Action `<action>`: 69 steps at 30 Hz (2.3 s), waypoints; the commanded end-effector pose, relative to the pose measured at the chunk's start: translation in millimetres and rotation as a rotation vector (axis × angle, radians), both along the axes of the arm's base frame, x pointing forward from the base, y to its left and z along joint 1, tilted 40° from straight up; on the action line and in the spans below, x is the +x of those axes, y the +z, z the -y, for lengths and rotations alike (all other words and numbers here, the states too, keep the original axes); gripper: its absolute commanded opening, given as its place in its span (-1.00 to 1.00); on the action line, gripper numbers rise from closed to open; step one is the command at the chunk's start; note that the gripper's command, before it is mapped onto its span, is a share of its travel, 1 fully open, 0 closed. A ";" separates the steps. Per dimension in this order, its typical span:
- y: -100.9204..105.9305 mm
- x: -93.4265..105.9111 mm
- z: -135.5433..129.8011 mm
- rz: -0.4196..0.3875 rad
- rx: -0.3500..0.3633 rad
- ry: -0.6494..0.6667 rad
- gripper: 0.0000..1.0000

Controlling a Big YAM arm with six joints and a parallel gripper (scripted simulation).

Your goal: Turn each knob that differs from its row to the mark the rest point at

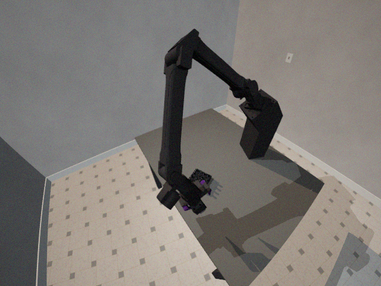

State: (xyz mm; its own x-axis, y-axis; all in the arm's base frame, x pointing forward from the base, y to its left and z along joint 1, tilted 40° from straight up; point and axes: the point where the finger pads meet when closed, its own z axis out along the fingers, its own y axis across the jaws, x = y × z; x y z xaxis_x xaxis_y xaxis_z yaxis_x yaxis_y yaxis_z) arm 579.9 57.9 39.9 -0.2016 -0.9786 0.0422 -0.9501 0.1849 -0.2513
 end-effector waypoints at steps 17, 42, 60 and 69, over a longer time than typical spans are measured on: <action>-13.8 -21.7 75.0 0.284 0.077 -0.484 1.00; -29.9 -90.0 148.6 0.599 0.211 -0.982 1.00; -40.8 -90.8 140.4 0.577 0.207 -0.969 1.00; -40.8 -90.8 140.4 0.577 0.207 -0.969 1.00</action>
State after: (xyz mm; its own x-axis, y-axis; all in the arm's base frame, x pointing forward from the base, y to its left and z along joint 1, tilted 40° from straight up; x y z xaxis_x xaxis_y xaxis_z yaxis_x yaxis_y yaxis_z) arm 486.1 -86.3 -3.4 -0.8192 -0.3787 -0.4307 -0.1462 0.8641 -0.4816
